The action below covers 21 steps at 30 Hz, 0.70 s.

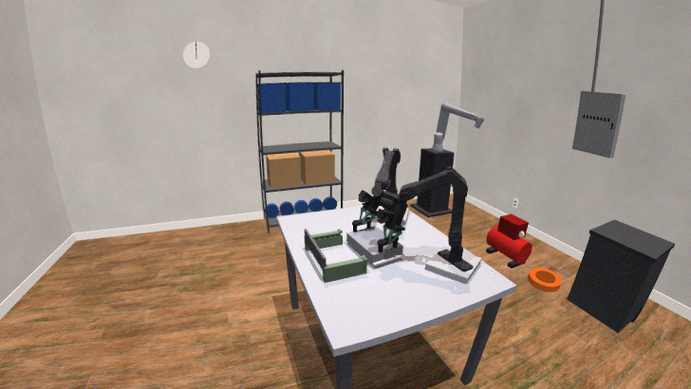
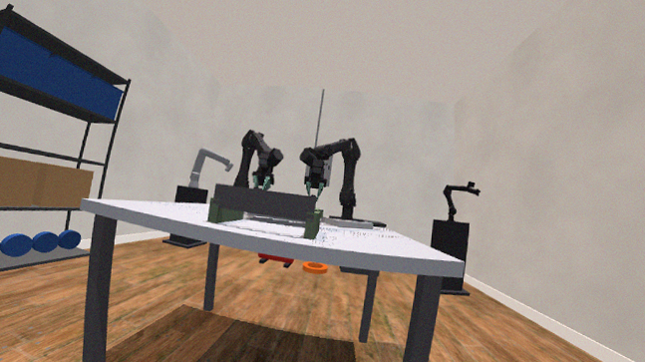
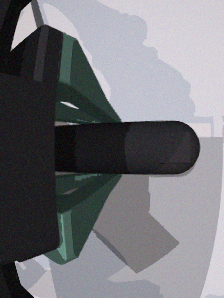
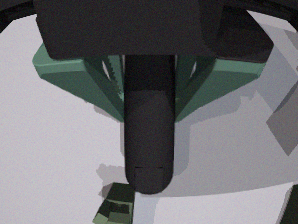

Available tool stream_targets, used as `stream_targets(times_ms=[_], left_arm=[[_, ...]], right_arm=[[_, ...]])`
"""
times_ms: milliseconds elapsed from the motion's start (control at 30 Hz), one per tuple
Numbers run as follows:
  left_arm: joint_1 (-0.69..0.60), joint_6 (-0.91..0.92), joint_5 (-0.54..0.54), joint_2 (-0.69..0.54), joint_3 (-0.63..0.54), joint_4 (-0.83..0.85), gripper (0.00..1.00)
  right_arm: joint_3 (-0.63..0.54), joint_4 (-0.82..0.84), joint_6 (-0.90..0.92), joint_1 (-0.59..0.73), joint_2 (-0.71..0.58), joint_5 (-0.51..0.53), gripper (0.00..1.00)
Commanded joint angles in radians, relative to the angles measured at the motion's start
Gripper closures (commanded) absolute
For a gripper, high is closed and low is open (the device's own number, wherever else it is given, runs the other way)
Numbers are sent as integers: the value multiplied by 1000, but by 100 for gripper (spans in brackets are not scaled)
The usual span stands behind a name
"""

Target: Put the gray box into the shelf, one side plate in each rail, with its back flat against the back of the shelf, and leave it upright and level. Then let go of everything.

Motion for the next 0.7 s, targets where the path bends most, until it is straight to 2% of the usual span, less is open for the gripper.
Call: stream_targets(times_ms=[0, 500, 600, 667], left_arm=[[6, 27, -55, -77, 63, 18, 86], [-5, 27, -58, -98, 196, -139, 86], [-4, 26, -60, -101, 198, -117, 86], [-14, 27, -51, -102, 227, -178, 86]], right_arm=[[57, 26, -34, -13, -82, 83, 86], [170, -129, -36, 6, -117, 91, 86], [171, -107, -34, 6, -120, 92, 86], [198, -170, -34, 16, -125, 84, 86]])
